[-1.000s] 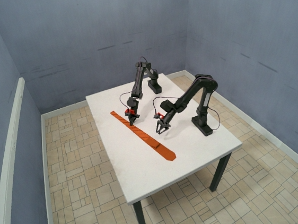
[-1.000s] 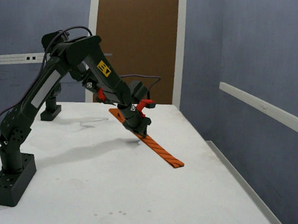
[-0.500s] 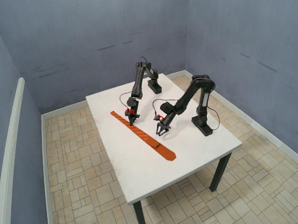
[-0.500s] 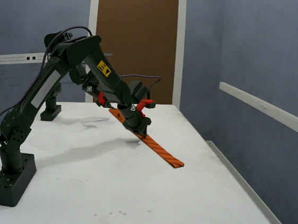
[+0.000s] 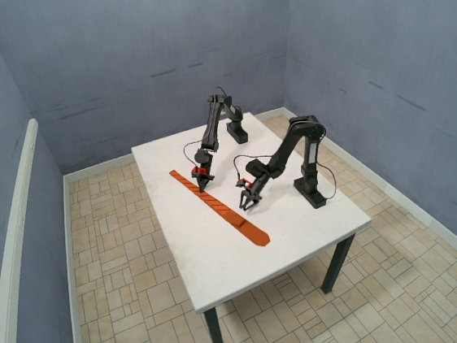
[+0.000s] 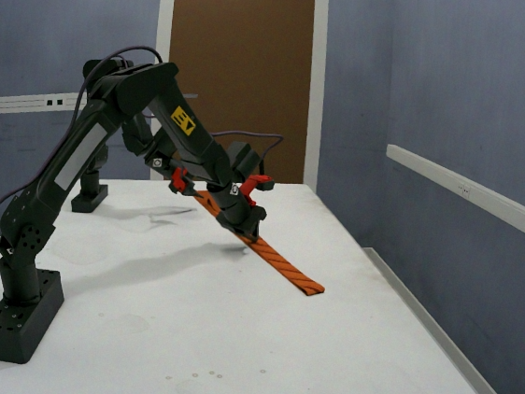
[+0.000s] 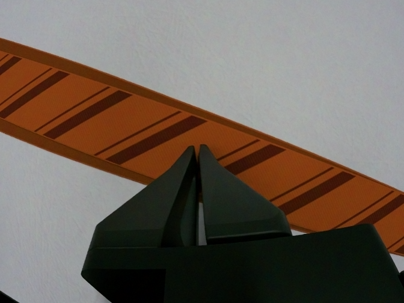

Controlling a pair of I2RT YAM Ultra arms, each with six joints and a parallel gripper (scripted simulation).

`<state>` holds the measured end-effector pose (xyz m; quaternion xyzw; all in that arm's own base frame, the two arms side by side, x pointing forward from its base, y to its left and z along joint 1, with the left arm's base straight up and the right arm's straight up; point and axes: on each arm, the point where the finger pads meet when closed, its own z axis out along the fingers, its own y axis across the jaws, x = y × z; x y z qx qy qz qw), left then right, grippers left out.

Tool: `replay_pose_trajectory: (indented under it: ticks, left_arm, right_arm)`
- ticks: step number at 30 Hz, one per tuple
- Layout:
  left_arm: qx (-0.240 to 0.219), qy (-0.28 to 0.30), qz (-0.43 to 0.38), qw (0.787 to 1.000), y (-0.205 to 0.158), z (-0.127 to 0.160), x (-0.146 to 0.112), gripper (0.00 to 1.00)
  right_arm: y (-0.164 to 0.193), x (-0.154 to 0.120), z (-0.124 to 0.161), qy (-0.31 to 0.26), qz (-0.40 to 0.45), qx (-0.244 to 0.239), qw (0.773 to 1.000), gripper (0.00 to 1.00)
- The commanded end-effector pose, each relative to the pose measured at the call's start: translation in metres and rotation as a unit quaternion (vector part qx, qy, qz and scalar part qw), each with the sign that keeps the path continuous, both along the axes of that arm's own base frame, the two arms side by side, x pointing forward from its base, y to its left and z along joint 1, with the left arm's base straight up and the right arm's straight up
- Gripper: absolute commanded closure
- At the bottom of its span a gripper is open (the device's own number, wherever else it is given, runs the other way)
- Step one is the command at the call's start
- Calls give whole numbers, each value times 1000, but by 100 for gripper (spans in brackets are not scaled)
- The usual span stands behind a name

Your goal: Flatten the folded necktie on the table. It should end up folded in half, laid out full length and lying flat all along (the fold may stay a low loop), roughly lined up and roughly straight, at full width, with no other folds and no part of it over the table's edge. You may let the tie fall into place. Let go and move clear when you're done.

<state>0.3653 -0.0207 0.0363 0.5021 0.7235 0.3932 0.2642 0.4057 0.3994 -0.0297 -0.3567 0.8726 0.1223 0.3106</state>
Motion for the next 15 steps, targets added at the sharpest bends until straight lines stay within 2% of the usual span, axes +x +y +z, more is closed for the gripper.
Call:
replay_pose_trajectory:
  ticks: [1,15]
  left_arm:
    - [-1,-14,2,1000,0,1,2,57]
    - [-1,-14,2,1000,0,-2,2,57]
  right_arm:
    - [1,0,2,-3,1,9,1000,96]
    - [1,0,2,-3,1,9,1000,96]
